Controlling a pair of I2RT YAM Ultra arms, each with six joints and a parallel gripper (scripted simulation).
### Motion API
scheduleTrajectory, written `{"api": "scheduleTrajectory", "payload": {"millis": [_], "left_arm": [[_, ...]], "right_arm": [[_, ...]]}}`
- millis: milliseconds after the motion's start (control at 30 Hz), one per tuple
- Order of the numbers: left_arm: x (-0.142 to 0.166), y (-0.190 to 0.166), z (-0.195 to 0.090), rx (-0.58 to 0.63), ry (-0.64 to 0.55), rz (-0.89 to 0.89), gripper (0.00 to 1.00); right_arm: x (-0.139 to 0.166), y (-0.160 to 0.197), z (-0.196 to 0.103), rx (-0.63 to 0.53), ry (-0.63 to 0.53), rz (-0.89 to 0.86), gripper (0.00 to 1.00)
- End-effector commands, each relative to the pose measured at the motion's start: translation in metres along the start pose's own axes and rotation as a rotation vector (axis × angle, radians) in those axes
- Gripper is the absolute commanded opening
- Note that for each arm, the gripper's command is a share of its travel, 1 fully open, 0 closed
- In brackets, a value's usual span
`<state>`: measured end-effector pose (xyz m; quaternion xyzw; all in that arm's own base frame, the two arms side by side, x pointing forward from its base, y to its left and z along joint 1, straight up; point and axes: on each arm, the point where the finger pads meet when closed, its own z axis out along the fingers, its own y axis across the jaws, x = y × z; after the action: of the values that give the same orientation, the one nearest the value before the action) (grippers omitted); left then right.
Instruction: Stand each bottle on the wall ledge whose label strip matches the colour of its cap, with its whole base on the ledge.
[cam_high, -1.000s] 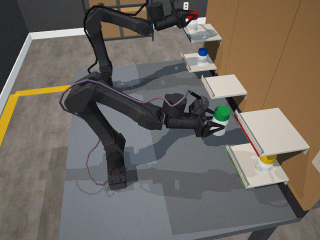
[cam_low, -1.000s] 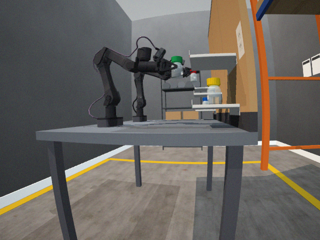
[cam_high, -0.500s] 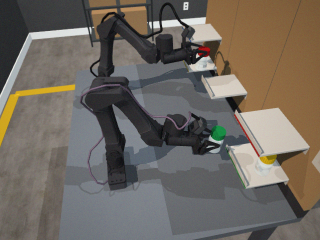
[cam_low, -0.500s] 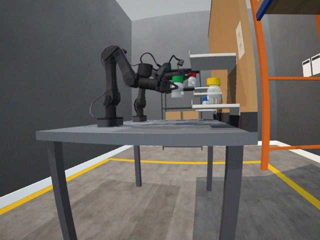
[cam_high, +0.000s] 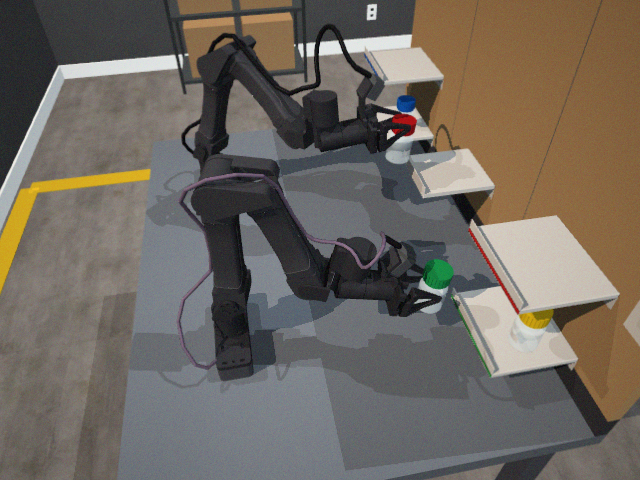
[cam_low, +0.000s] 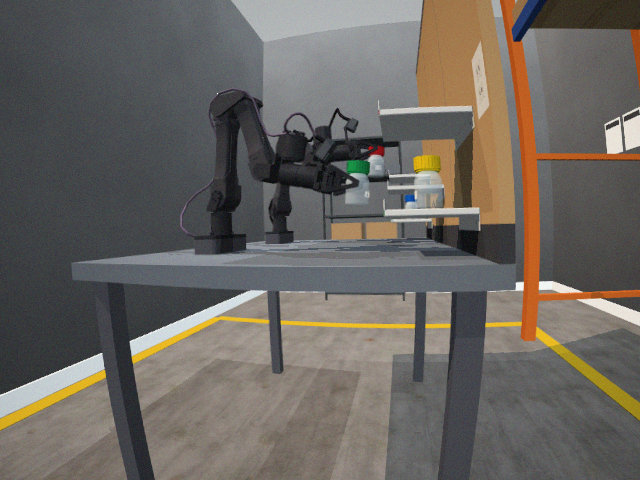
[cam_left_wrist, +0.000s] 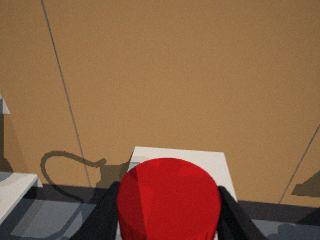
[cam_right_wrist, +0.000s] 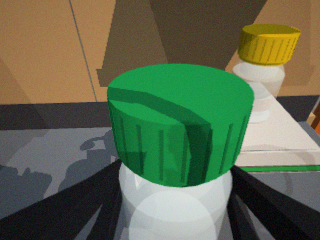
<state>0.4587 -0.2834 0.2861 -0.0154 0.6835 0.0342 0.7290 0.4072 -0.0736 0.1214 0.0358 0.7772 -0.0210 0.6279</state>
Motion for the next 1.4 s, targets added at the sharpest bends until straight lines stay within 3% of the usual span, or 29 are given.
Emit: {"api": "scheduleTrajectory", "payload": {"millis": [0,167,300,600,733,1067,1133,1367], "left_arm": [[-0.036,0.000,0.003,0.065,-0.091,-0.074,0.49],[-0.030,-0.002,-0.001,0.244,-0.116,-0.062,0.49],[-0.026,0.004,-0.001,0.317,-0.123,-0.059,0.49],[-0.025,0.015,0.002,0.306,-0.127,-0.059,0.49],[-0.009,0.013,0.003,0.308,-0.098,-0.039,0.49],[-0.014,0.012,0.004,0.307,-0.107,-0.045,0.49],[-0.030,0.013,0.003,0.313,-0.136,-0.063,0.49],[-0.035,0.014,0.004,0.315,-0.118,-0.051,0.49]], "right_arm": [[-0.027,-0.002,0.005,0.004,-0.093,-0.017,0.52],[-0.029,0.000,0.017,0.006,-0.091,-0.014,0.52],[-0.031,0.002,0.028,0.004,-0.092,-0.013,0.52],[-0.036,0.003,0.030,0.000,-0.104,-0.015,0.52],[-0.036,0.003,0.030,0.000,-0.104,-0.015,0.52],[-0.032,0.002,0.028,-0.002,-0.093,-0.017,0.52],[-0.046,0.003,0.030,0.001,-0.114,-0.016,0.52],[-0.066,0.003,0.032,0.001,-0.115,-0.017,0.52]]}}
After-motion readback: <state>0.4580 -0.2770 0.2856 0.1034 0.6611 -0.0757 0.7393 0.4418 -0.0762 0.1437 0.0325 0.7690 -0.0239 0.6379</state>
